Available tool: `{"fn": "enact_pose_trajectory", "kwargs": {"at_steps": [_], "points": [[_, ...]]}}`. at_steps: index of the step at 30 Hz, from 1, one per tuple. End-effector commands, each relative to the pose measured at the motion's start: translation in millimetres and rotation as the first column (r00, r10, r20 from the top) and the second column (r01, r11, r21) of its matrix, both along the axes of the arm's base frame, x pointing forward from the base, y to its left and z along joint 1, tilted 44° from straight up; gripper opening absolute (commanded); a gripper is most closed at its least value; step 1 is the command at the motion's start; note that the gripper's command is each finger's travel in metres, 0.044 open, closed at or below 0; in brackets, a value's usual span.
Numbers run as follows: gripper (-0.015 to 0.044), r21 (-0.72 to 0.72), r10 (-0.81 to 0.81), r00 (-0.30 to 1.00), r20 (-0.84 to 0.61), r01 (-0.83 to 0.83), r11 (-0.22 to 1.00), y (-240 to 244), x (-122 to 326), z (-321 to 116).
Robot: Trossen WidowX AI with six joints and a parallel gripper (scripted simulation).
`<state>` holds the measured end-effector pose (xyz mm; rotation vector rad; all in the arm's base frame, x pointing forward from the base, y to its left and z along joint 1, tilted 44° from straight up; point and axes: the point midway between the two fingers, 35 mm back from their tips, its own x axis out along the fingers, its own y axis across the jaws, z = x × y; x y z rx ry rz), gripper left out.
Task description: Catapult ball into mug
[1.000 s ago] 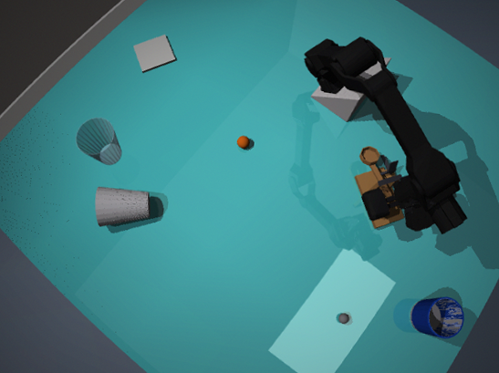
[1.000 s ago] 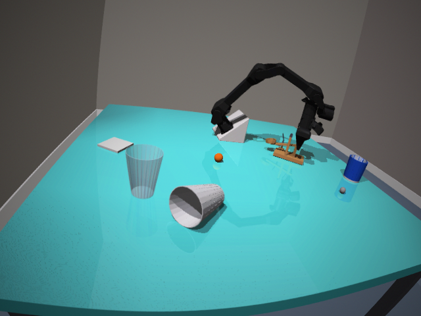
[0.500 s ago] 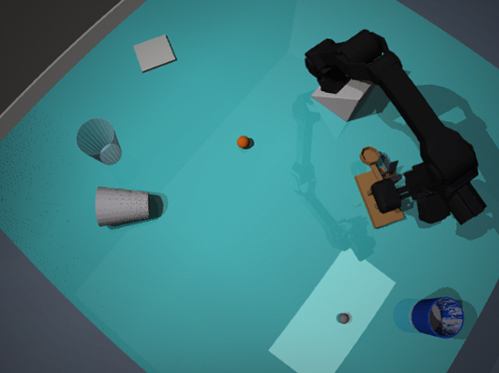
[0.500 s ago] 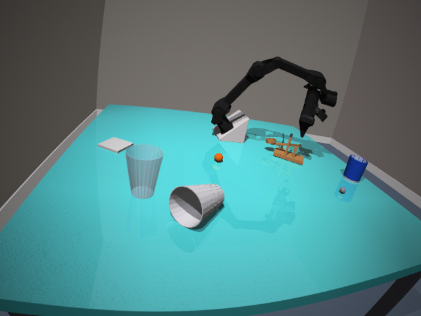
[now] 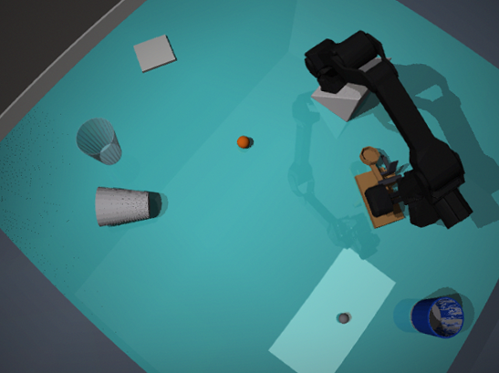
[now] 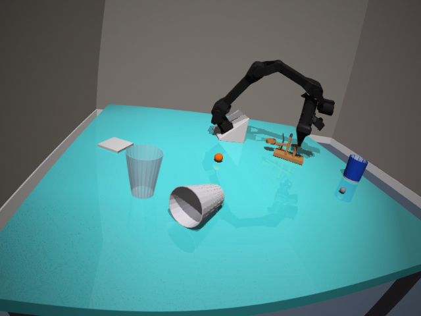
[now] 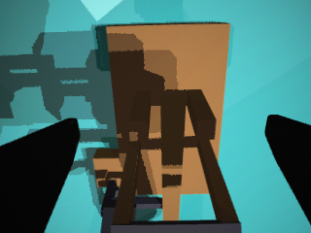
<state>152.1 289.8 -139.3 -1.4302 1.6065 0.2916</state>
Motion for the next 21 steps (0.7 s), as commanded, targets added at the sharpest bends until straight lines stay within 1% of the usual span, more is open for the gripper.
{"fn": "enact_pose_trajectory", "kwargs": {"at_steps": [1, 21], "points": [[0.044, -0.006, 0.003, 1.0, -0.002, -0.003, 1.0, -6.4, 1.5, -6.1], [0.044, -0.006, 0.003, 1.0, -0.001, -0.003, 1.0, -28.0, 5.4, -30.1]]}}
